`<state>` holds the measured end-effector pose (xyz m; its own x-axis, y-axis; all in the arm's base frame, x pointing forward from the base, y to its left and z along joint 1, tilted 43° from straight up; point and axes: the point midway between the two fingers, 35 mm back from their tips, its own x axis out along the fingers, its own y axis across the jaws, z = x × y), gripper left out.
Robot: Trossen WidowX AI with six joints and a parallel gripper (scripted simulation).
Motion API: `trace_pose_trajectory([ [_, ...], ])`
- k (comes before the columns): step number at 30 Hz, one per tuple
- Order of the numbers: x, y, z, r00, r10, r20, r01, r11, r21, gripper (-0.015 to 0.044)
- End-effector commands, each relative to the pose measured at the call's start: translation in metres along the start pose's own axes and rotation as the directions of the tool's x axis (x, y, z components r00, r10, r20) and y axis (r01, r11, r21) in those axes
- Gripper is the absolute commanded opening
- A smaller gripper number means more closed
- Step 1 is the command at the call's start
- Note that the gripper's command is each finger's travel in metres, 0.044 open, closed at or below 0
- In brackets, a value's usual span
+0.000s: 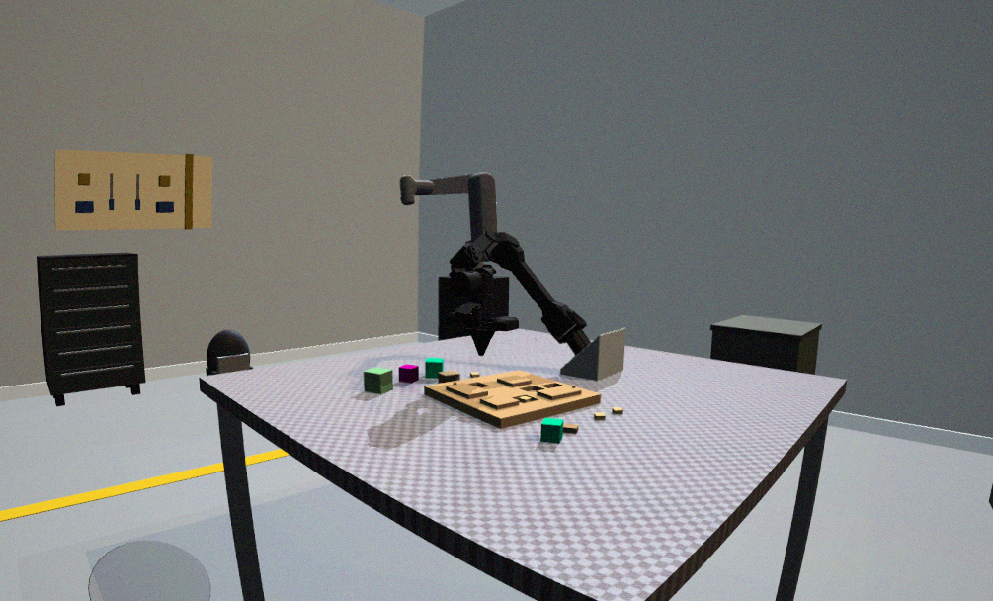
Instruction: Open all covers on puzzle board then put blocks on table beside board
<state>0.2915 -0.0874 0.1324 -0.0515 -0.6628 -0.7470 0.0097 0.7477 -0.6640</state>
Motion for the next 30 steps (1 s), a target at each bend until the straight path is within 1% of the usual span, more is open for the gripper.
trace_pose_trajectory([
  [1,-0.005,0.029,0.024,1.0,0.015,0.019,-0.02,0.947,0.321,0.0],
  [4,-0.006,0.043,0.033,1.0,0.016,0.018,-0.022,0.887,0.461,0.0],
  [8,-0.006,0.063,0.042,1.0,0.016,0.015,-0.022,0.774,0.632,0.0],
  [12,-0.005,0.084,0.051,1.0,0.014,0.013,-0.019,0.629,0.777,0.0],
  [16,-0.005,0.105,0.06,1.0,0.012,0.011,-0.015,0.465,0.885,0.0],
  [23,-0.003,0.143,0.073,1.0,0.004,0.008,-0.008,0.146,0.989,0.0],
  [28,-0.001,0.168,0.078,1.0,-0.002,0.006,-0.006,-0.062,0.998,0.0],
  [30,0.0,0.174,0.079,1.0,-0.004,0.006,-0.006,-0.112,0.994,0.0],
])
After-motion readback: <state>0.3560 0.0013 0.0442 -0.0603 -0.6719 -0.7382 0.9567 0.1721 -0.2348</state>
